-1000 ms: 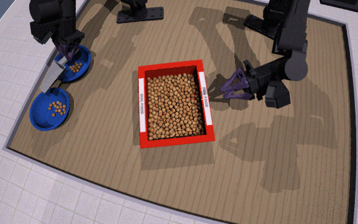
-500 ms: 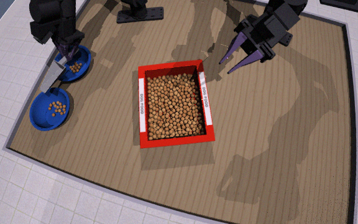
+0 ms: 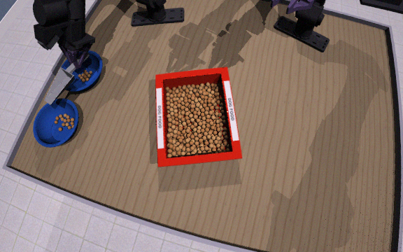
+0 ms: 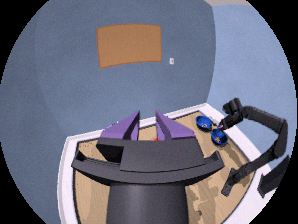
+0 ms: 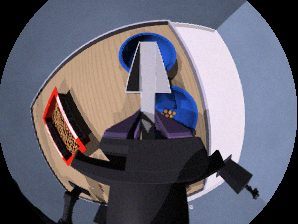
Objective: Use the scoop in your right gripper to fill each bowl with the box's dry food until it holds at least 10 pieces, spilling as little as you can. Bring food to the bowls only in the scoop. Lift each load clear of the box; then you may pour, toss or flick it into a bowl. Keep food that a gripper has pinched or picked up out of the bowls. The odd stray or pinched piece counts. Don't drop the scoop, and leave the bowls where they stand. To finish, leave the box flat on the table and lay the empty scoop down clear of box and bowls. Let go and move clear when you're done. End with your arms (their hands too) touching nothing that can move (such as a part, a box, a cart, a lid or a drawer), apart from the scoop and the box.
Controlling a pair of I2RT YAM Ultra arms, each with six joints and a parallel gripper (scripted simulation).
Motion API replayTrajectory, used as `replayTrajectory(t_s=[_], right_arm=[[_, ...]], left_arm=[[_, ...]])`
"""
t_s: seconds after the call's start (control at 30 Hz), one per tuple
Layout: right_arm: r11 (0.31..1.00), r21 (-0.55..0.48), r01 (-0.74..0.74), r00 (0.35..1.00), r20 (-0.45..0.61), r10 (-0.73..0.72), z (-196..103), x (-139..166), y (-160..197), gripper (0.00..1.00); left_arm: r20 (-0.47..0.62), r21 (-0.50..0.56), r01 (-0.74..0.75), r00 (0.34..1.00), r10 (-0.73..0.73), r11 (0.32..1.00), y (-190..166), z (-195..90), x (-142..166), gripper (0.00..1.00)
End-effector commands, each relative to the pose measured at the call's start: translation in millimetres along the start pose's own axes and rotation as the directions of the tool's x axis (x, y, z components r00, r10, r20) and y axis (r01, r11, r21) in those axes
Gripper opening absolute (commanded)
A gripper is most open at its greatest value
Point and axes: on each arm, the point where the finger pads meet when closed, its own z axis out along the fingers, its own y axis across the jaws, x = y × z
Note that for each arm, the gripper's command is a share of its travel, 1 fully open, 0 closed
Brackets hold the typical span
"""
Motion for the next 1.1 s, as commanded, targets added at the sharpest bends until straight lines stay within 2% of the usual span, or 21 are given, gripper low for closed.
replayTrajectory(t_s=[0.0, 0.03, 0.13, 0.2, 0.33, 0.4, 0.47, 0.5, 0.73, 0.87, 0.97, 1.0, 1.07], right_arm=[[1.000, -0.001, -0.004, 0.997, 0.073, 0.004, -11.0, -19.0, -2.2, 0.00], [1.000, -0.001, -0.004, 0.997, 0.073, 0.004, -11.0, -19.0, -2.2, 0.00], [1.000, -0.001, -0.004, 0.997, 0.073, 0.004, -11.0, -19.0, -2.2, 0.00], [1.000, -0.001, -0.004, 0.997, 0.073, 0.004, -11.0, -19.0, -2.2, 0.00], [1.000, -0.001, -0.004, 0.997, 0.073, 0.004, -11.0, -19.0, -2.2, 0.00], [1.000, -0.001, -0.004, 0.997, 0.073, 0.004, -11.0, -19.0, -2.2, 0.00], [1.000, -0.001, -0.004, 0.997, 0.073, 0.004, -11.0, -19.0, -2.2, 0.00], [0.999, -0.036, 0.039, 0.999, -0.026, -0.040, 13.7, 9.4, 16.8, 0.00], [0.982, -0.093, 0.164, 0.986, -0.008, -0.166, 20.6, 21.8, 69.6, 0.00], [0.956, -0.144, 0.255, 0.964, -0.035, -0.262, 29.8, 47.0, 104.7, 0.00], [0.951, -0.150, 0.270, 0.960, -0.027, -0.277, 30.1, 48.7, 111.0, 0.00], [0.951, -0.147, 0.271, 0.962, 0.031, -0.270, 18.0, 33.4, 113.6, 0.00], [0.943, -0.159, 0.292, 0.956, 0.058, -0.286, 11.1, 28.8, 123.5, 0.00]], left_arm=[[-0.083, -0.024, -0.019, 0.996, 0.017, 1.000, -1.4, 4.7, 18.7, 0.26], [0.061, -0.001, 0.019, 0.998, -0.019, 1.000, -4.3, -14.6, -29.0, 0.26], [0.085, -0.023, 0.028, 0.996, -0.026, 0.999, 3.1, -15.0, -33.6, 0.26], [0.084, -0.025, 0.028, 0.996, -0.026, 0.999, 3.8, -14.7, -33.3, 0.26], [0.000, -0.035, 0.036, 0.999, -0.036, 0.999, 6.7, 1.1, 5.4, 0.26], [0.000, -0.035, 0.036, 0.999, -0.036, 0.999, 6.7, 1.1, 5.4, 0.26], [0.052, -0.019, 0.036, 0.998, -0.035, 0.999, 1.4, -12.5, -21.7, 0.26], [0.069, -0.018, 0.036, 0.997, -0.035, 0.999, 1.5, -13.9, -27.6, 0.26], [0.046, -0.019, 0.035, 0.998, -0.034, 0.999, 1.3, -9.4, -20.6, 0.26], [0.046, -0.019, 0.035, 0.998, -0.034, 0.999, 1.3, -9.4, -20.6, 0.26], [0.047, -0.019, 0.035, 0.998, -0.034, 0.999, 1.3, -9.4, -20.6, 0.26], [0.047, -0.019, 0.035, 0.998, -0.034, 0.999, 1.3, -9.4, -20.6, 0.26], [0.047, -0.019, 0.035, 0.998, -0.034, 0.999, 1.3, -9.4, -20.6, 0.26]])
